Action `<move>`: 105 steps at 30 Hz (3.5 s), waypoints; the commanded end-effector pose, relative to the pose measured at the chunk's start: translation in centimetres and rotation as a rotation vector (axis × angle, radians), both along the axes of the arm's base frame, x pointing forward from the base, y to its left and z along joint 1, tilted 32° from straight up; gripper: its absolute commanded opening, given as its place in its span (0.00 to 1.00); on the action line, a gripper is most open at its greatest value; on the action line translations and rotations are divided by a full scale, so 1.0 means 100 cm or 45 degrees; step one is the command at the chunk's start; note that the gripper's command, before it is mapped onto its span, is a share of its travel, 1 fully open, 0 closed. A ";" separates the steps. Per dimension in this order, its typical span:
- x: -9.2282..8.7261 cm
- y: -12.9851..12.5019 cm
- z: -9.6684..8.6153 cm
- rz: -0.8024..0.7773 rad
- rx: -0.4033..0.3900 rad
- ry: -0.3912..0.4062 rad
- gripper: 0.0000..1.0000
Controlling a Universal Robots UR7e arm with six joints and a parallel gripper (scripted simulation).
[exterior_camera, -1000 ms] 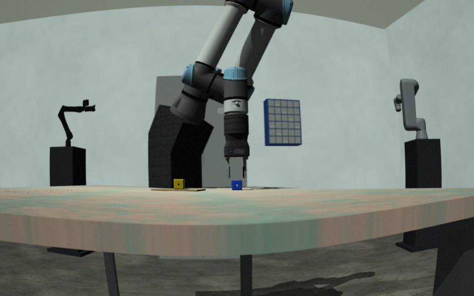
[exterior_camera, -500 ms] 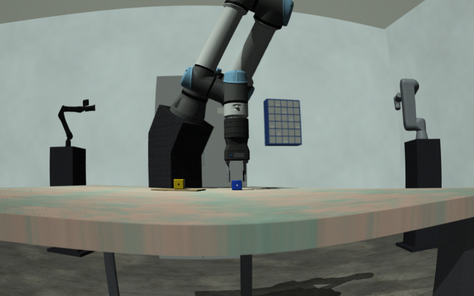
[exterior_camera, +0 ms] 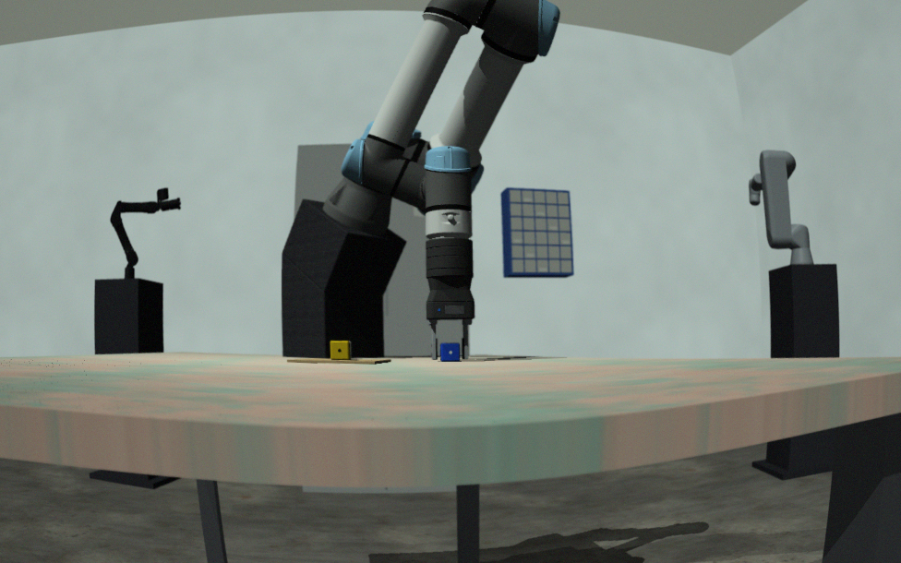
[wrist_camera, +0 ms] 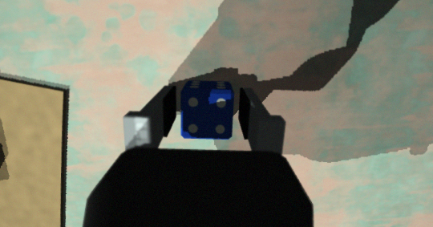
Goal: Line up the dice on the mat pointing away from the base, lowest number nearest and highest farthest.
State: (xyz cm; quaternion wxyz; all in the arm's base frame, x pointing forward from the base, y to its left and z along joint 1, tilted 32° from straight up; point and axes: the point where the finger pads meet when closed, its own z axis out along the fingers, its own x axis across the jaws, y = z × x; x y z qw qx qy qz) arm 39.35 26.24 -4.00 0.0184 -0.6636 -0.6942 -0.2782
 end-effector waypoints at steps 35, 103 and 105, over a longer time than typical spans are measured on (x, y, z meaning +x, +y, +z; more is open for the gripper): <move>0.001 0.001 -0.001 0.000 0.000 -0.002 0.87; -0.018 -0.022 0.045 0.000 0.000 -0.002 0.57; -0.020 -0.024 0.051 0.000 0.000 -0.002 0.57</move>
